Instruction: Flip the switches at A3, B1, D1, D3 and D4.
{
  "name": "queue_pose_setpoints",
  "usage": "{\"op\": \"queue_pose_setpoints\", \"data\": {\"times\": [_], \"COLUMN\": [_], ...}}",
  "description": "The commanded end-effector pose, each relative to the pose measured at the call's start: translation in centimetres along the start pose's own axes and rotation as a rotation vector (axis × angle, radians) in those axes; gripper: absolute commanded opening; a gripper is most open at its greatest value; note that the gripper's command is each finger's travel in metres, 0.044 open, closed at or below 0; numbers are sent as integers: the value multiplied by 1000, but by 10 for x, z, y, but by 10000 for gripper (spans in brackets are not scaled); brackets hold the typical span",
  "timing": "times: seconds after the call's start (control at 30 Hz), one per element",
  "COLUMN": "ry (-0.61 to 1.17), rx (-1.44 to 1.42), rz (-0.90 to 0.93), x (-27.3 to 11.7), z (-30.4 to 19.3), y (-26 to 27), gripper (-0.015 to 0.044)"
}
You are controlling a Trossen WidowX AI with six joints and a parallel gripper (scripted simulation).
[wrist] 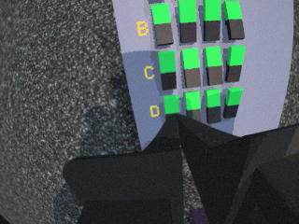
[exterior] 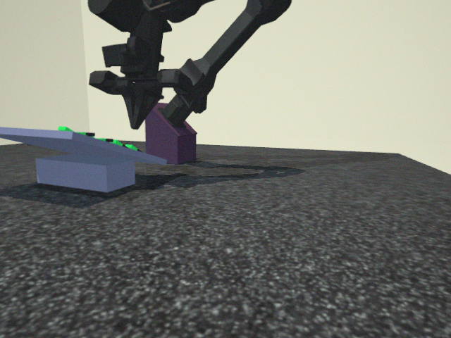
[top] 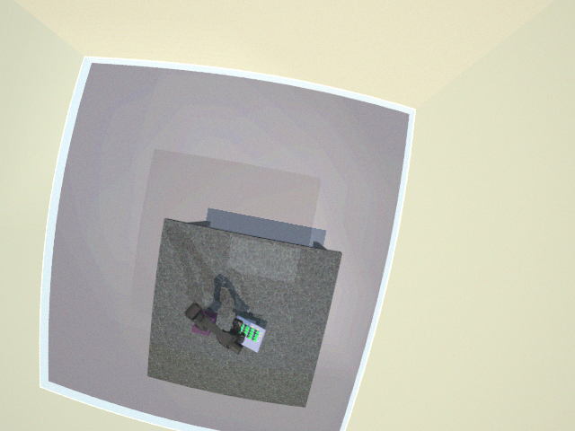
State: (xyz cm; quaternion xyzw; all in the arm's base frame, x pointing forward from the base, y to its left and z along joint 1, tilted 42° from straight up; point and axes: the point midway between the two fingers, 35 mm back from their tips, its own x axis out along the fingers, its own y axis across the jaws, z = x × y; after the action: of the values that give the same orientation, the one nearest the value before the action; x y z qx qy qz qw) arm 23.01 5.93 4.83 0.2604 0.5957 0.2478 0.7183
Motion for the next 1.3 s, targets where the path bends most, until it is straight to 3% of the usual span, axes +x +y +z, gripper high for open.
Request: {"op": "queue_pose_setpoints", "data": {"times": [0.0,0.57,1.27], "ry": [2,2,1], "rx": [9,9,9], "rz": [-4,-3,-3], "x": [5,29,30], "z": [-1,0,0], "y": [-2,-2,-2], "gripper": [0,0,0]}}
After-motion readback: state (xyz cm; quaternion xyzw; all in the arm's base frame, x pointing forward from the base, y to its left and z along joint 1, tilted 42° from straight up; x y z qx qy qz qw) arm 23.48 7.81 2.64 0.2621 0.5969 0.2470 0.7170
